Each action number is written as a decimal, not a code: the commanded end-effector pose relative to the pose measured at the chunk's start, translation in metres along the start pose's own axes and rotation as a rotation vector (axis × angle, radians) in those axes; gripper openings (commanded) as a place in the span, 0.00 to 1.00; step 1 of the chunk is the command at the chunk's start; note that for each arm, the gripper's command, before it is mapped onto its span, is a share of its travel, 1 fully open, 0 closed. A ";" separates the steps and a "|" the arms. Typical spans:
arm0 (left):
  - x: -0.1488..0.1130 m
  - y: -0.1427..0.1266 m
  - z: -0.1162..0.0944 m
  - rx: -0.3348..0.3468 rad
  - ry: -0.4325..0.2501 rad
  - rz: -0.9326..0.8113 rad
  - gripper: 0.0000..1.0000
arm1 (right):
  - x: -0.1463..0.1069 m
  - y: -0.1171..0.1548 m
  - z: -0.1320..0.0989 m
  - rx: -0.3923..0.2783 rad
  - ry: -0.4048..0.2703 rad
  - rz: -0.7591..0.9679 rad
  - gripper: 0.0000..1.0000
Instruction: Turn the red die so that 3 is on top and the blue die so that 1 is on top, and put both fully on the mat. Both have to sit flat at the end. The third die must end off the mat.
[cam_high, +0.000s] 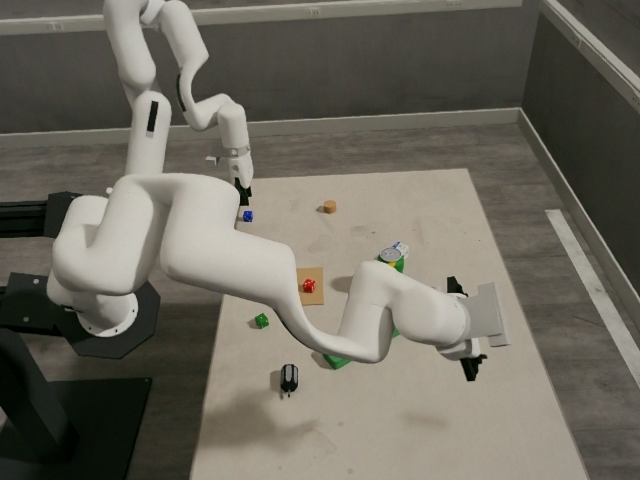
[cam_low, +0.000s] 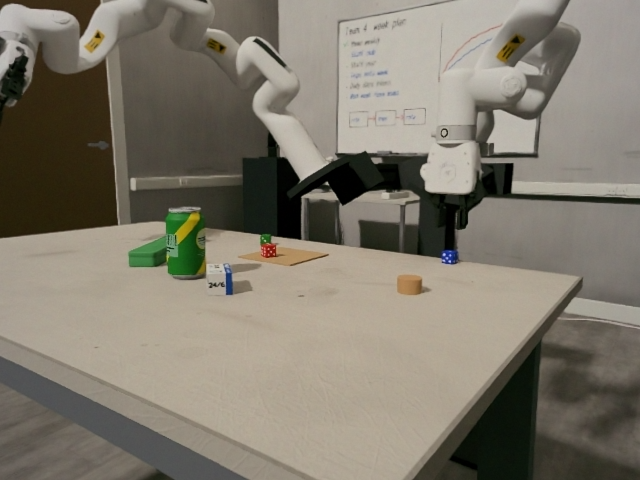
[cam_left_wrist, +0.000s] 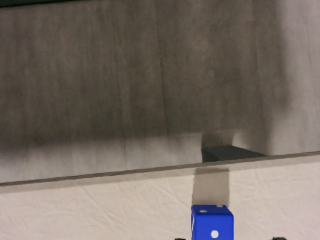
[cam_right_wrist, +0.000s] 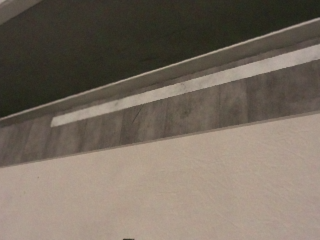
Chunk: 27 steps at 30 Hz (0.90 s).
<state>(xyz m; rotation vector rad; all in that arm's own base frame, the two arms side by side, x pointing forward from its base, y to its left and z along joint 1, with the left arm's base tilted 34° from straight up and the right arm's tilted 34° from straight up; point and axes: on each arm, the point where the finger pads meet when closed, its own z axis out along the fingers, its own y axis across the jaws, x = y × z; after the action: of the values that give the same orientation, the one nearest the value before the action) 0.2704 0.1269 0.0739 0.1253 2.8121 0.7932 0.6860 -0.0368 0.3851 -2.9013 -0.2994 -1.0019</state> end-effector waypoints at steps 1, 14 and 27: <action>-0.001 0.000 0.005 -0.001 -0.002 -0.001 0.43 | 0.002 -0.001 -0.002 -0.001 0.005 -0.002 1.00; -0.001 0.001 0.021 -0.001 -0.002 -0.001 0.43 | 0.002 -0.001 -0.002 -0.001 0.005 -0.002 1.00; -0.001 0.002 0.037 -0.001 -0.002 -0.001 0.43 | 0.002 -0.001 -0.002 -0.001 0.005 -0.002 1.00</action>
<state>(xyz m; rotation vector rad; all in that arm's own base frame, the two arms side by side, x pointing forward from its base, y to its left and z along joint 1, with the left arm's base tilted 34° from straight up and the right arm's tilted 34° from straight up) 0.2778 0.1450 0.0467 0.1251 2.8138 0.7929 0.6860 -0.0368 0.3851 -2.9013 -0.2994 -1.0019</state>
